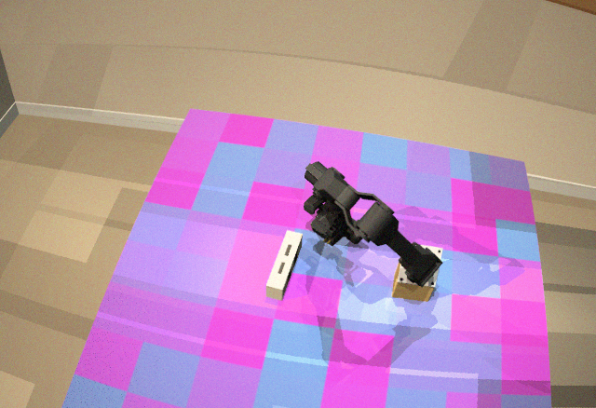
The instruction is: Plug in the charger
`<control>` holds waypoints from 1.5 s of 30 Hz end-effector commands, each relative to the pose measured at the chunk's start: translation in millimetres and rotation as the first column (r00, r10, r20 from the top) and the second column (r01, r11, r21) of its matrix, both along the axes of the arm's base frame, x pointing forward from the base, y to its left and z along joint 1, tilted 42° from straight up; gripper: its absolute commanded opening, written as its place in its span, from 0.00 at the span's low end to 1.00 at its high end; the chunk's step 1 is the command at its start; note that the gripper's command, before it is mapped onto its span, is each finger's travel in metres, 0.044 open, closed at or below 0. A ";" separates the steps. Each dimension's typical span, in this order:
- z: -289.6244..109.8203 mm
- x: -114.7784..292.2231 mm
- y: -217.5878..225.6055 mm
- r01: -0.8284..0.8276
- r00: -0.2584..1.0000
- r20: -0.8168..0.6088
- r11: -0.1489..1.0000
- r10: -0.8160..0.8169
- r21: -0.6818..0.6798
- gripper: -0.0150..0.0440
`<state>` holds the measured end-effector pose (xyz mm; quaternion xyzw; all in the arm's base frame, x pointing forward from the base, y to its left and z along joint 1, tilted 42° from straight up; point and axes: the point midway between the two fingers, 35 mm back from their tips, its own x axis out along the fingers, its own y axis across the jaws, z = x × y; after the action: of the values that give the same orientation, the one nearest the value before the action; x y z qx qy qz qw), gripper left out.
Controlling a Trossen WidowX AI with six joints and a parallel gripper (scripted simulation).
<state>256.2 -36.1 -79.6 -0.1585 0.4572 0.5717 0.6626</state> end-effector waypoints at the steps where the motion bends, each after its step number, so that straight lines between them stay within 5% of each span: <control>1: 4.4 -0.3 -2.5 -0.004 1.000 -0.006 1.000 0.004 0.000 0.25; 45: 30.6 4.7 53.2 0.327 0.902 -0.274 0.942 -0.333 -0.069 0.25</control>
<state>262.3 12.7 -49.9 -0.0130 0.5675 0.4683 0.6771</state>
